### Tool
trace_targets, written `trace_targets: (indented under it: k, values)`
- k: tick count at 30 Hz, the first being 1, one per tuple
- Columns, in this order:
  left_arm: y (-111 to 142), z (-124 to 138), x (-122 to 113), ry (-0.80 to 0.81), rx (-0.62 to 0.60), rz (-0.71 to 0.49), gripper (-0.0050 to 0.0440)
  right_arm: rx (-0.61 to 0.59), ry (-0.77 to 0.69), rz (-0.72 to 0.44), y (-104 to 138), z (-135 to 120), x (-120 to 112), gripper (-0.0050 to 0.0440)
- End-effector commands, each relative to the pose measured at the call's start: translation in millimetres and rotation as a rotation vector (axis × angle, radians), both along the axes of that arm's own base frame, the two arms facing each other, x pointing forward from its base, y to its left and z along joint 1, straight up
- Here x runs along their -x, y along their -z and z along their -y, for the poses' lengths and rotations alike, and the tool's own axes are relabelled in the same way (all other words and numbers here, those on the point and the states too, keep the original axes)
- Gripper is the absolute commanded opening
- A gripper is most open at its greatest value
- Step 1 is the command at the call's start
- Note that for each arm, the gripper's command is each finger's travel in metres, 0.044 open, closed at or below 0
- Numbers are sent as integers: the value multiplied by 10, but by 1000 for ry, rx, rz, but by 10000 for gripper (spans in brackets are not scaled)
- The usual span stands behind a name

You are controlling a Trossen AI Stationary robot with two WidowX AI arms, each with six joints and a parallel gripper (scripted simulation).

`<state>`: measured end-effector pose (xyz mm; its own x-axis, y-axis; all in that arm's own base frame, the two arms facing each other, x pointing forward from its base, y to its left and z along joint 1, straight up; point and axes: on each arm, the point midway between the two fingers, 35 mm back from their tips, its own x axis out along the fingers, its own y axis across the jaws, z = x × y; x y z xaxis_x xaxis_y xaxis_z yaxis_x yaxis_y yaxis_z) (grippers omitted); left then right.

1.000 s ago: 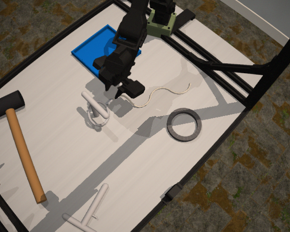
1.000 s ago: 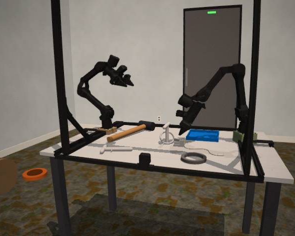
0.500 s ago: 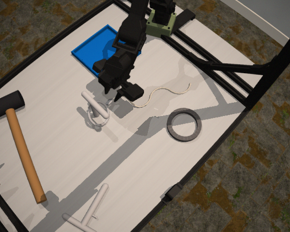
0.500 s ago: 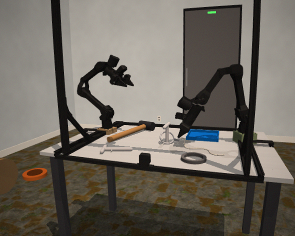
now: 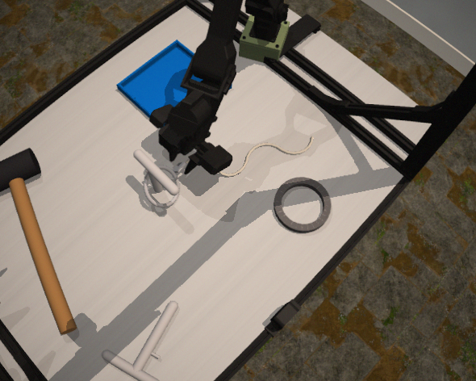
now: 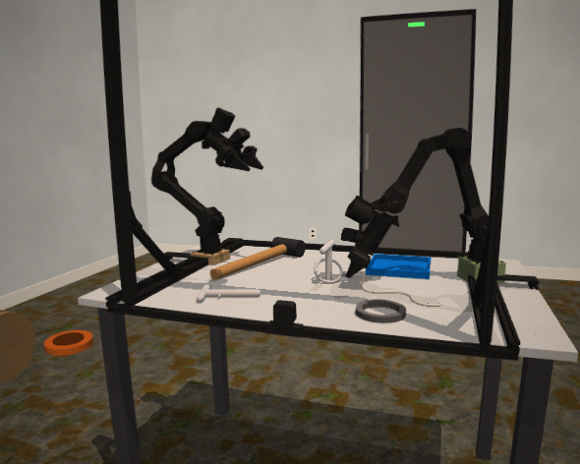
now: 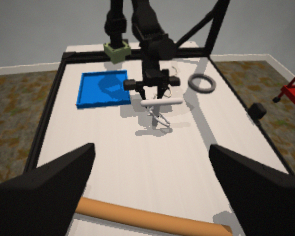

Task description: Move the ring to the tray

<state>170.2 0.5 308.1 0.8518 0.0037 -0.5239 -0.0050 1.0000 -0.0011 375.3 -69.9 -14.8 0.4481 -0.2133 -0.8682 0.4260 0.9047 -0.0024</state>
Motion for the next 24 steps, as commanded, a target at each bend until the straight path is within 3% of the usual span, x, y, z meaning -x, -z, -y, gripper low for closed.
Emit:
trace_targets:
  k: [1, 6, 24]
  values:
    - [8, 5, 3, 5, -1, -3, 400, 0, -4, 5, 35, 12, -47, 200]
    - [8, 5, 3, 5, -1, -3, 400, 0, -4, 5, 59, 18, -58, 200]
    - [8, 5, 3, 5, -1, -3, 400, 0, 1, 0, 47, 14, -23, 93]
